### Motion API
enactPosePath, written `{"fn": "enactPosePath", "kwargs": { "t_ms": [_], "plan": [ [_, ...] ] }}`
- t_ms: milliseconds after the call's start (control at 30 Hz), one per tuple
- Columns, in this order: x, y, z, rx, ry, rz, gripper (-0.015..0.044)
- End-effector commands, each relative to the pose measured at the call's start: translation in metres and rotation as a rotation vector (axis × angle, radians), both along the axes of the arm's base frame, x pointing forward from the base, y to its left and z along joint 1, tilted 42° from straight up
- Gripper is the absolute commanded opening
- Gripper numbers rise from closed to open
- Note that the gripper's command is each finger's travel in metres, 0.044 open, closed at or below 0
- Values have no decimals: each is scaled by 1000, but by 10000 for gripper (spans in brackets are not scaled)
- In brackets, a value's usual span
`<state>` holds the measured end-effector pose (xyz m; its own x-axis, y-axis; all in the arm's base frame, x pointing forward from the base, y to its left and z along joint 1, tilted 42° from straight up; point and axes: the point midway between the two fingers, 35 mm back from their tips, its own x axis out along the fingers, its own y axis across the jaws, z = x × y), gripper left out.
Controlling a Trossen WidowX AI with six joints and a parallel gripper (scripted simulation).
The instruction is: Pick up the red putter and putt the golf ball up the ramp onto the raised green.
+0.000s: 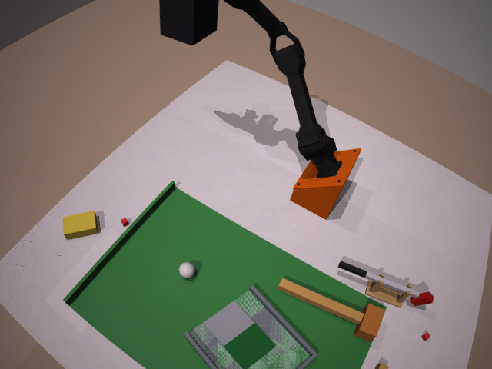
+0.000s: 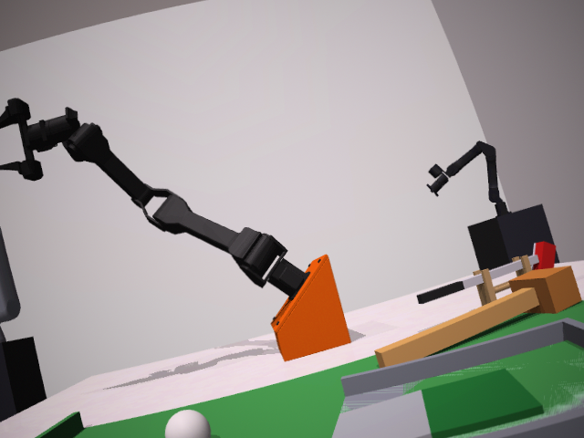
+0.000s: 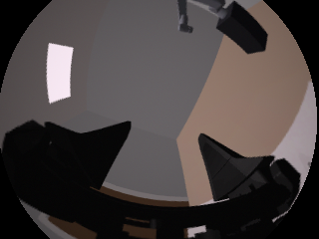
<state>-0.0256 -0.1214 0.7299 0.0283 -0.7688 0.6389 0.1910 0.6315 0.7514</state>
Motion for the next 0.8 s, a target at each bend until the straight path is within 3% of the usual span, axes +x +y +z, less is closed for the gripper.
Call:
{"fn": "enactPosePath", "kwargs": {
  "t_ms": [0,367,767],
  "plan": [
    [41,10,0,-41,113,-17,440],
    [215,62,-28,-223,547,79,440],
    [375,138,-123,-471,1053,140,440]
  ]
}}
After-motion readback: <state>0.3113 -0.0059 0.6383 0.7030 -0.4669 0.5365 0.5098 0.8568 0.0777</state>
